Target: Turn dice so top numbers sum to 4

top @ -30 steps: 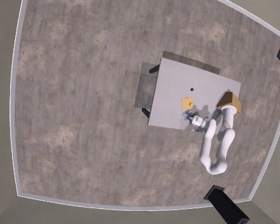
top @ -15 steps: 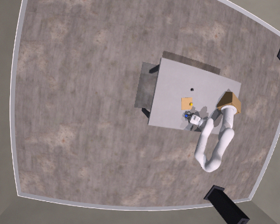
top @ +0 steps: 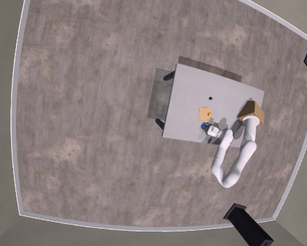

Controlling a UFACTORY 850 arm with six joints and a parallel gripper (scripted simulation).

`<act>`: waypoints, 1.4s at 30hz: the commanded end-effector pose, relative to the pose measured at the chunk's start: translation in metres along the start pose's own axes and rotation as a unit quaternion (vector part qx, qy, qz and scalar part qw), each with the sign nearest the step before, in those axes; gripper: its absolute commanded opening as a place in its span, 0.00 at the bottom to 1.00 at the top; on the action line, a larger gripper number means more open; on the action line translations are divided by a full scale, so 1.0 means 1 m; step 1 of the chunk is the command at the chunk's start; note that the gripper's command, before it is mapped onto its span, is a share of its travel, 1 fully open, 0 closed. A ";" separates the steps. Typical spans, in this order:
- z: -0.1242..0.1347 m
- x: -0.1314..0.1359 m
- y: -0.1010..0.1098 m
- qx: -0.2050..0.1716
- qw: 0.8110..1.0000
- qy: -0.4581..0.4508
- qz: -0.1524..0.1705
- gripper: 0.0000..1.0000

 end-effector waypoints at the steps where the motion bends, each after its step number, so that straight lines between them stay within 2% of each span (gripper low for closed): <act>1: 0.000 0.000 0.000 0.000 1.000 0.000 0.000 0.21; 42: 0.003 0.001 -0.002 0.000 1.000 0.000 0.000 0.21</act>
Point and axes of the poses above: the point where the finger pads meet when closed, its own y axis back along the fingers, its own x axis across the jaws, z = x × y, the point moved 8 cm from there along y, back along the fingers, and after that the axes turned 14 degrees about -y, right-handed, at the moved point
